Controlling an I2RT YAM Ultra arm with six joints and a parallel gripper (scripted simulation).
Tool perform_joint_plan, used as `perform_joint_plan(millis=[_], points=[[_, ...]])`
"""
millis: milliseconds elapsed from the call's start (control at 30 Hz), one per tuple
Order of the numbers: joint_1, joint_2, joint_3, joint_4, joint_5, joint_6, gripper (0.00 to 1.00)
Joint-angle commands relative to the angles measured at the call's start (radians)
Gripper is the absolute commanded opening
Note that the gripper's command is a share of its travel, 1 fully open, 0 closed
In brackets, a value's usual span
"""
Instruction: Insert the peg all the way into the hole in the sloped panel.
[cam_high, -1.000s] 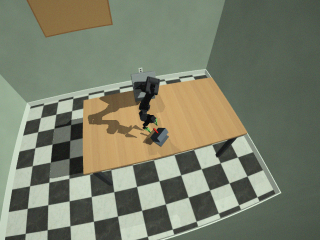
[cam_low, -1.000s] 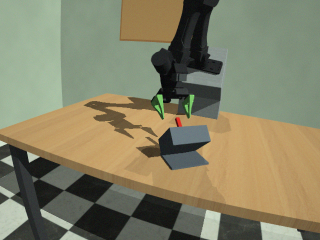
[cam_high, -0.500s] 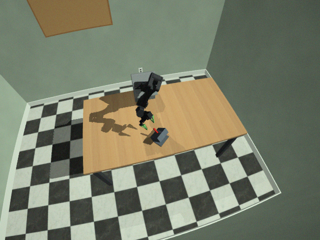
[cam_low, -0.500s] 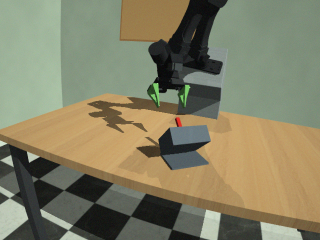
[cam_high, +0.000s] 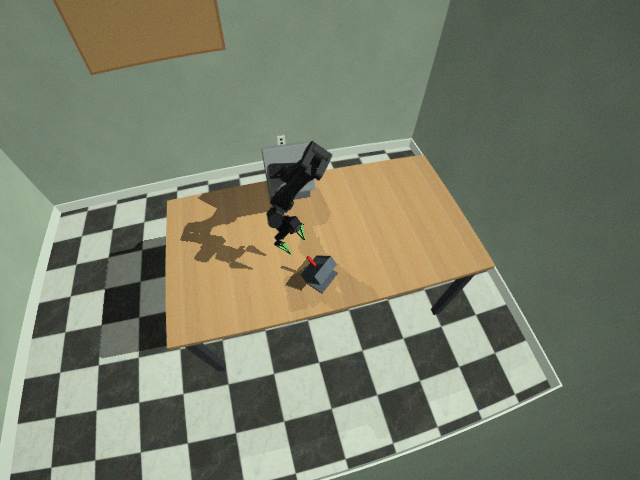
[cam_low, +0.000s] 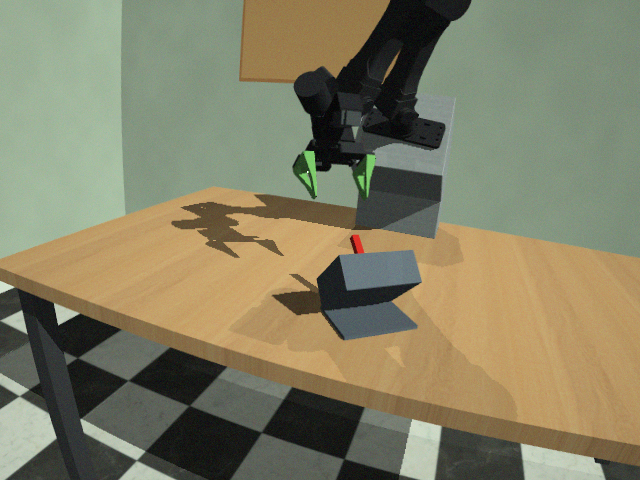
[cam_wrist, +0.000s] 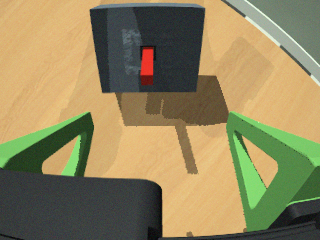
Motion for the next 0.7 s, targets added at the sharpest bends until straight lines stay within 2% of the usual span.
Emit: perform_joint_plan(millis=[0, 267, 667], points=[[-0.034, -0.014, 0.012, -0.031, -0.062, -0.010, 1.00], [-0.071, -0.005, 0.022, -0.038, -0.100, -0.016, 1.00], [-0.073, -0.006, 0.024, -0.044, -0.102, -0.020, 1.00]])
